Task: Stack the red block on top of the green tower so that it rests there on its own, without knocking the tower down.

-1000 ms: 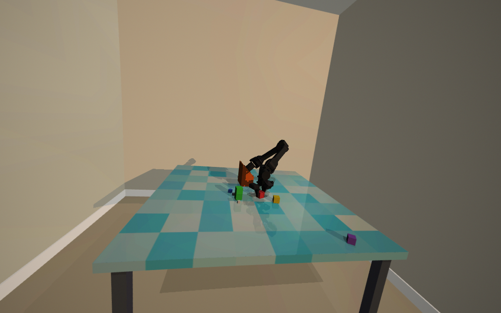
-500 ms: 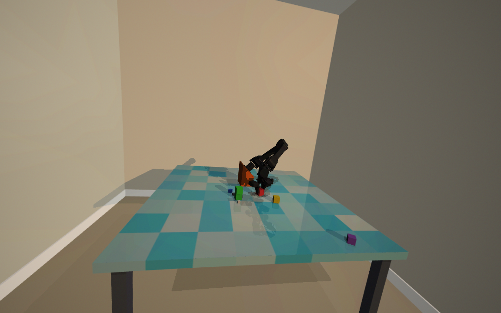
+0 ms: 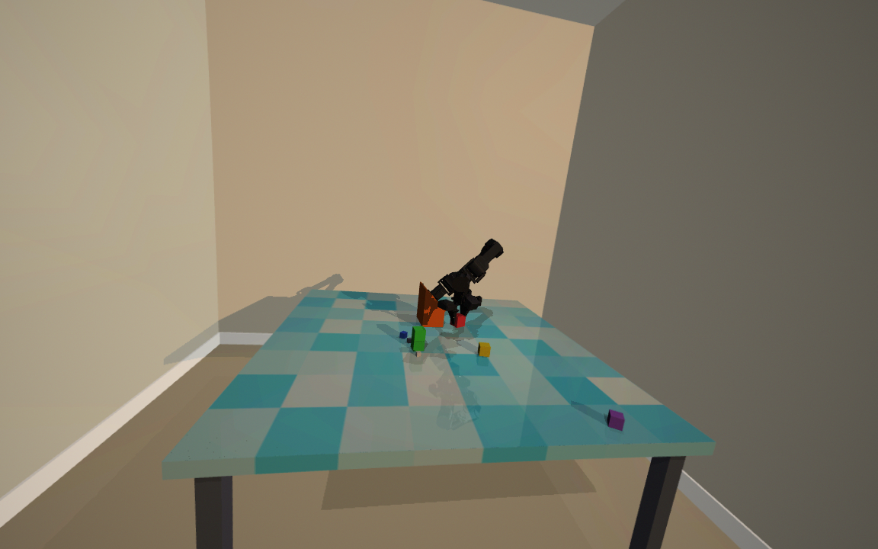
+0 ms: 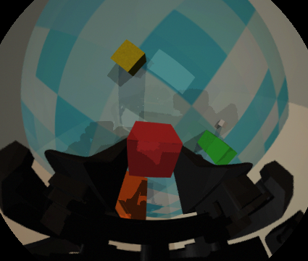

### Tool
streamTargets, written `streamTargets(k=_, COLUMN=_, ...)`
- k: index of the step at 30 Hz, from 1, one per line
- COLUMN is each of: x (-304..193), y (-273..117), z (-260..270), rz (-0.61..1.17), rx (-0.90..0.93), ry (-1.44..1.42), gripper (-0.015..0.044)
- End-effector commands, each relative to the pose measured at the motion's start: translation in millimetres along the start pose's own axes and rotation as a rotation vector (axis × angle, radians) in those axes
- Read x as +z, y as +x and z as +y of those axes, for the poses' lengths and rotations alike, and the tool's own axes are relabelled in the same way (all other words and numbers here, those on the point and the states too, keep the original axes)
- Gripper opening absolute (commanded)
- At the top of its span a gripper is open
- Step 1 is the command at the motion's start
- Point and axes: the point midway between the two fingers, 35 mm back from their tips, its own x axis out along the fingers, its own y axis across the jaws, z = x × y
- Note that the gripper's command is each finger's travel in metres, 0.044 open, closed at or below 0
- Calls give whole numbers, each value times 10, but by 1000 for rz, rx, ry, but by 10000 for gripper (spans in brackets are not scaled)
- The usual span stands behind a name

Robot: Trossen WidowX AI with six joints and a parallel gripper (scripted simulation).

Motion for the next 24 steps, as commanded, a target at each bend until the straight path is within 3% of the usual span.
streamTargets(k=1, x=28, y=-180, z=2, rz=-6, rx=-11, ry=-13, gripper=0)
streamTargets(k=12, x=10, y=-309, z=-36, rz=-5, rx=-12, ry=-12, gripper=0)
streamTargets(k=24, x=-44, y=-364, z=-640, rz=-4, rx=-21, ry=-12, gripper=0)
